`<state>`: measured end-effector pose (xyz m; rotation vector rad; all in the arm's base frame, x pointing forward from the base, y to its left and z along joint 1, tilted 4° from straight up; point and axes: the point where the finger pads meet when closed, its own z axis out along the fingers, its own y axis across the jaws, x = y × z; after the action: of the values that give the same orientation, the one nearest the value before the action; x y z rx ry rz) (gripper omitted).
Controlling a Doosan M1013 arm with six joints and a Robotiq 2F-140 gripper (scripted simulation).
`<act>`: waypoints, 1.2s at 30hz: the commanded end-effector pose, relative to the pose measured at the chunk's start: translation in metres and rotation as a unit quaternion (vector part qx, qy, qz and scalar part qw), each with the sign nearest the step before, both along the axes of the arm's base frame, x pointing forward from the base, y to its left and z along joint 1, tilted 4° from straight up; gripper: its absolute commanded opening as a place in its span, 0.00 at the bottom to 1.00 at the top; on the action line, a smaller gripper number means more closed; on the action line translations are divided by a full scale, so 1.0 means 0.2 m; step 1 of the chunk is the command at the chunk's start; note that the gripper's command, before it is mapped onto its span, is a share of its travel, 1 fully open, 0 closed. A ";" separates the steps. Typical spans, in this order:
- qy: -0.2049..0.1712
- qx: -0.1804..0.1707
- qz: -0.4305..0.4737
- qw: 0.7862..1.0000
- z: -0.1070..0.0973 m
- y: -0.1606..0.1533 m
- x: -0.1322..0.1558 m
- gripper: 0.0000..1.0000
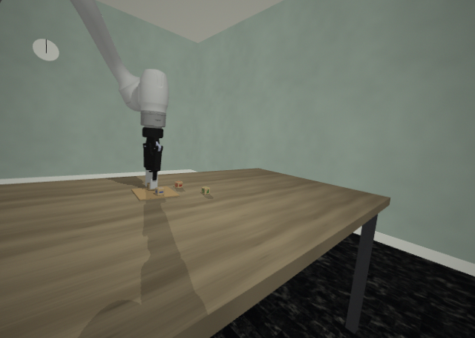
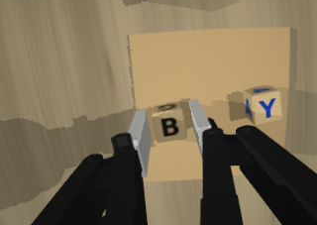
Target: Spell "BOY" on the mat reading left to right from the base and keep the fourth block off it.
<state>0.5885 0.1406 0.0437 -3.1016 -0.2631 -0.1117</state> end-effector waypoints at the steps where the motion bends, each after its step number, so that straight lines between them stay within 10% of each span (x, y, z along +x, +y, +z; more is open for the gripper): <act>1: 0.002 0.000 0.002 1.000 0.00 0.01 -0.02 0.25; 29: 0.002 0.000 0.002 1.000 0.42 -0.01 -0.05 0.25; 30: 0.002 0.000 0.002 1.000 0.42 -0.01 -0.05 1.00; 36: 0.002 0.000 0.002 1.000 0.42 -0.01 -0.05 1.00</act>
<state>0.5771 0.1395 0.1231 -3.0999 -0.2696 -0.0972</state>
